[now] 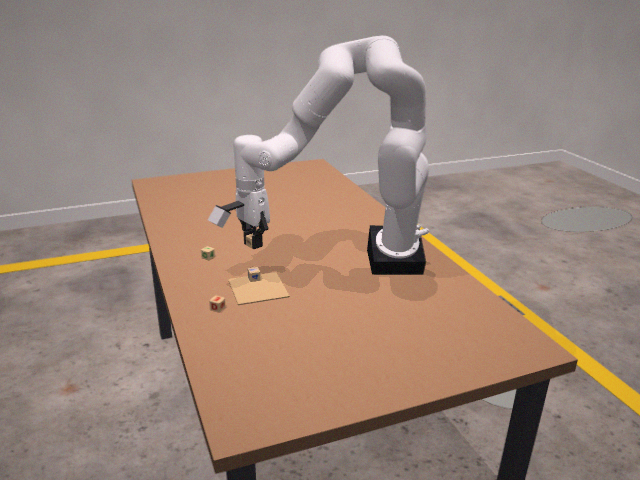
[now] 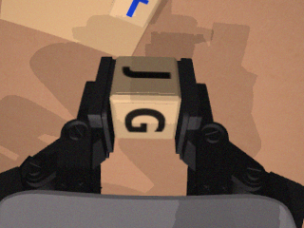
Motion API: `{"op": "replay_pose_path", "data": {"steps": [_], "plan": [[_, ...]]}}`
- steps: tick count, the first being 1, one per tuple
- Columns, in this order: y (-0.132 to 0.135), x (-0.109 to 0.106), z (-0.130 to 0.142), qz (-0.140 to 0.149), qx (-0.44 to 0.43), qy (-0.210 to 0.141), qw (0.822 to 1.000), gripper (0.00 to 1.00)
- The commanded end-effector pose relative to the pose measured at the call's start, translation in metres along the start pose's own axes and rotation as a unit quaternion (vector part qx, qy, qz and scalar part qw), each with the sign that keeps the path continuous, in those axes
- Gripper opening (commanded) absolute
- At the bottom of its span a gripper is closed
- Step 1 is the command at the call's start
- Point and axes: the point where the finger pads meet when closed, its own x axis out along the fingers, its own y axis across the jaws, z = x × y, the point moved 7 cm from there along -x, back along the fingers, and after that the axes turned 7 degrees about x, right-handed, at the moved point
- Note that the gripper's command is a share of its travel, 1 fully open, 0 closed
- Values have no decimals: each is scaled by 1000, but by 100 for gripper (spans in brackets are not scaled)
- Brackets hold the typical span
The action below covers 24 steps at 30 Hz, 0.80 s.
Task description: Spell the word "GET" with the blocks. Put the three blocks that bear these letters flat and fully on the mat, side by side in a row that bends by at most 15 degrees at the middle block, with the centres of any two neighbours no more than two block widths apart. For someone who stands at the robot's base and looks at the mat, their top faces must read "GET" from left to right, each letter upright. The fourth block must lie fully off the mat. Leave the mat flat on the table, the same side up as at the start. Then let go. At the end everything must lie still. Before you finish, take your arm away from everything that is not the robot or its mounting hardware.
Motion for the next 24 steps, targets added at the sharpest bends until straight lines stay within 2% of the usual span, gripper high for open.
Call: {"op": "replay_pose_path", "data": {"steps": [1,9,11,12,24], "plan": [[-12,-2,-6,1,-69,5,998,27],[-29,-2,-13,2,-161,4,987,27],[-29,-2,-13,2,-161,4,987,27],[-35,-2,-16,2,-194,4,981,27],[-60,-2,-24,4,-322,2,947,27]]}}
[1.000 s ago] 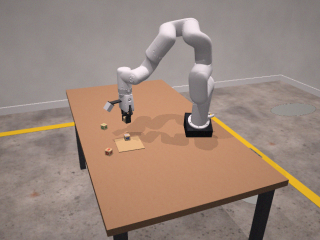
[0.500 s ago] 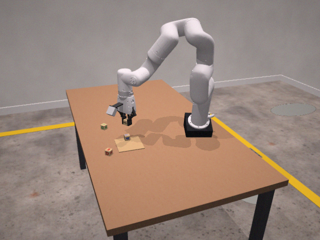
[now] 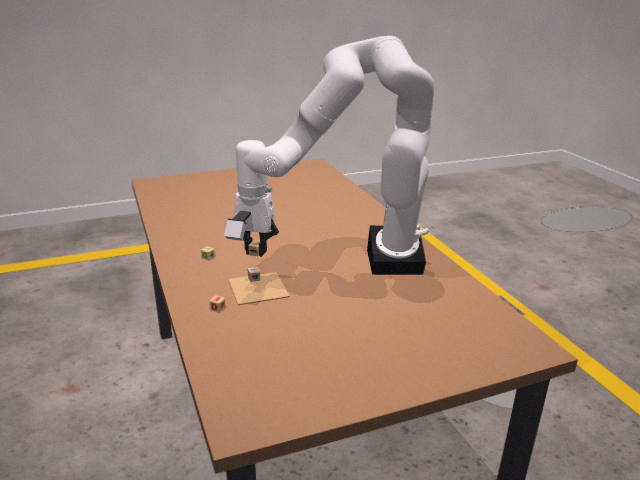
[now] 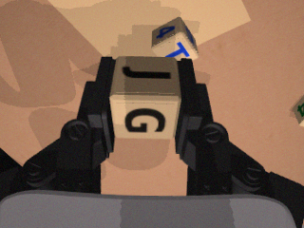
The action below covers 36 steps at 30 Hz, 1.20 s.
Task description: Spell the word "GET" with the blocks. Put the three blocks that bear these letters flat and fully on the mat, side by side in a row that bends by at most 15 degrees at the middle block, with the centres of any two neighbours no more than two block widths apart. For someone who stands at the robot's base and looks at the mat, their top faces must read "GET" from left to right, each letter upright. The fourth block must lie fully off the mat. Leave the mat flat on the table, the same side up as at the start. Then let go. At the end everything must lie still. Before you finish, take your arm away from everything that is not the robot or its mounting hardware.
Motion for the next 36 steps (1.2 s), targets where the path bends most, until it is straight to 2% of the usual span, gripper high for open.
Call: {"op": "replay_pose_path", "data": {"steps": [1,4,5,10,19,21,26,36], "plan": [[-8,-2,-10,3,-69,4,998,27],[-10,-2,-11,4,-80,3,997,27],[-14,-2,-16,4,-115,3,993,27],[-21,-2,-23,5,-166,2,986,27],[-36,-3,-37,6,-267,-1,964,27],[-36,-3,-37,6,-267,-1,964,27],[-43,-3,-42,7,-311,-3,950,27],[-43,-3,-43,7,-314,-3,949,27]]}}
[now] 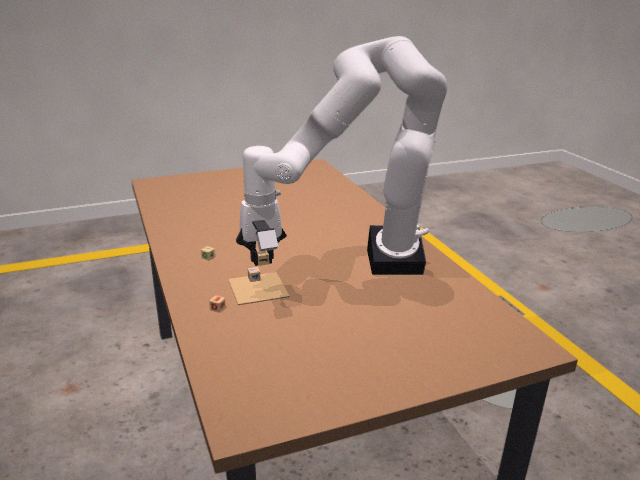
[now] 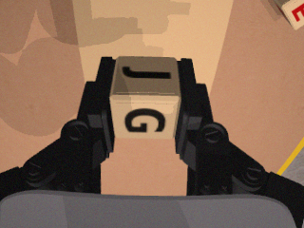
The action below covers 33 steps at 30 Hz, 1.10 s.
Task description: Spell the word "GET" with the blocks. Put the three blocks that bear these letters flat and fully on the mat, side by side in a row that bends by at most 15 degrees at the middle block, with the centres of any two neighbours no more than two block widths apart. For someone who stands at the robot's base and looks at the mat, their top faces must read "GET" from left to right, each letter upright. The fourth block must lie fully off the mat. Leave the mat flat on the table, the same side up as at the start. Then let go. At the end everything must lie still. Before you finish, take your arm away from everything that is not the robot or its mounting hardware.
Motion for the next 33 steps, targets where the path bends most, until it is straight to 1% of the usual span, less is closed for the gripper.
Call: {"op": "replay_pose_path", "data": {"steps": [1,10,13,17,19,28,33], "plan": [[1,-1,0,2,-2,0,1000,27],[1,2,0,2,-2,0,1000,27],[1,9,0,2,-2,0,1000,27],[1,24,0,2,-2,0,1000,27],[1,24,0,2,-2,0,1000,27],[1,68,0,2,-2,0,1000,27],[1,86,0,2,-2,0,1000,27]]}}
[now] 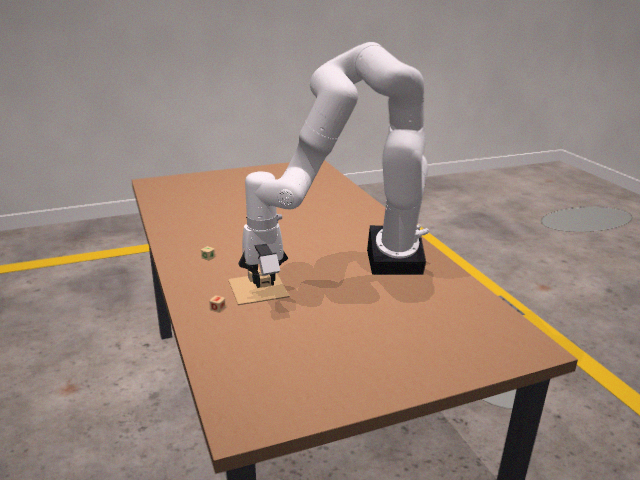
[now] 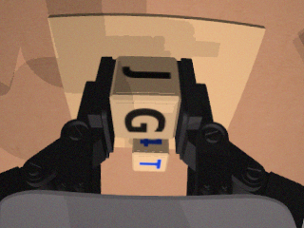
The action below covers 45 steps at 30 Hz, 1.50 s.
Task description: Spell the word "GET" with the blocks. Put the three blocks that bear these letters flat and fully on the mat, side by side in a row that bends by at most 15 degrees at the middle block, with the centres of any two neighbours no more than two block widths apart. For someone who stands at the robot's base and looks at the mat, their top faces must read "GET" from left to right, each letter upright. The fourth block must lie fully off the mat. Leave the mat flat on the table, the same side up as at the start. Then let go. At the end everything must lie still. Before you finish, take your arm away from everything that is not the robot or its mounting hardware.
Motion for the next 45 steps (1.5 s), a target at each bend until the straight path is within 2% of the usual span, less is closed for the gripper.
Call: {"op": "replay_pose_path", "data": {"steps": [1,9,45], "plan": [[4,23,1,3,0,-1,1000,27],[4,29,1,3,0,-1,1000,27],[4,29,1,3,0,-1,1000,27]]}}
